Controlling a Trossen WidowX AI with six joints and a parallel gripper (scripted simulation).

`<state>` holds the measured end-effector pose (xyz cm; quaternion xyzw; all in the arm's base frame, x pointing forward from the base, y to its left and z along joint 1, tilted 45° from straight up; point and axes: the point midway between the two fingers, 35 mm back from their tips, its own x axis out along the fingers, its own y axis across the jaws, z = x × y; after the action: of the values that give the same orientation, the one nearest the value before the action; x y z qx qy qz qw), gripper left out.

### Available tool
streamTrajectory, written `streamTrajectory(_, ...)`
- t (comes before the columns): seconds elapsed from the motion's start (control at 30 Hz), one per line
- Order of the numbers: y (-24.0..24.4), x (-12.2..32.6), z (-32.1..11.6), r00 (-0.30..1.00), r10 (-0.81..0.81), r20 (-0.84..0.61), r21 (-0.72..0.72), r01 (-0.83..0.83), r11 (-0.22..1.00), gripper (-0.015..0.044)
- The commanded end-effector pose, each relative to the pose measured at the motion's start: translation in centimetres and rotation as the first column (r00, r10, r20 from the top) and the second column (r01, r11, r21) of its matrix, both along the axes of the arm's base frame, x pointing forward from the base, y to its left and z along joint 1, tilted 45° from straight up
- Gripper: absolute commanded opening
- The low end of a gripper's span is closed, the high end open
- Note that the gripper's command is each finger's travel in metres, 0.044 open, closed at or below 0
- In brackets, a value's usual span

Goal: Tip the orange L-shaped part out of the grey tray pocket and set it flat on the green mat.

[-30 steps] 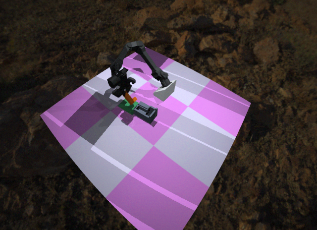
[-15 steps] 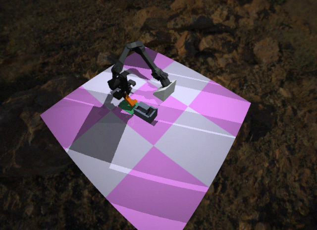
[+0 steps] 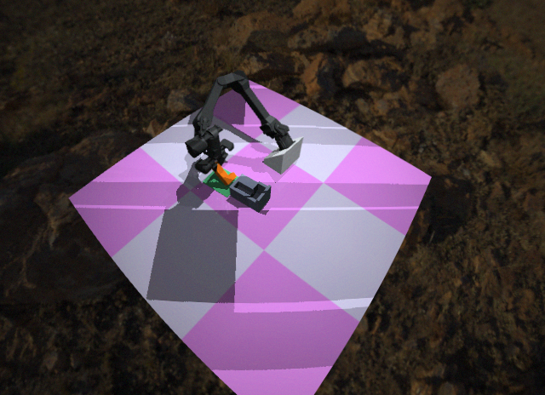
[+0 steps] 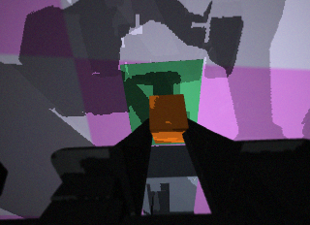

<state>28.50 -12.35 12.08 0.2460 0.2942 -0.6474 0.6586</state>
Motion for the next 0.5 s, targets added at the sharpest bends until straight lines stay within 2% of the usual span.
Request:
streamTrajectory(0.0, -0.10, -0.05, -0.09, 1.000, 0.003, -0.005, -0.003, -0.003, 1.000, 0.0000)
streamTrajectory(0.3, -0.05, -0.05, -0.09, 1.000, 0.000, -0.002, 0.000, 0.000, 1.000, 0.0000)
streamTrajectory(0.47, -0.05, -0.05, -0.09, 1.000, 0.000, -0.002, 0.000, 0.000, 1.000, 0.0131)
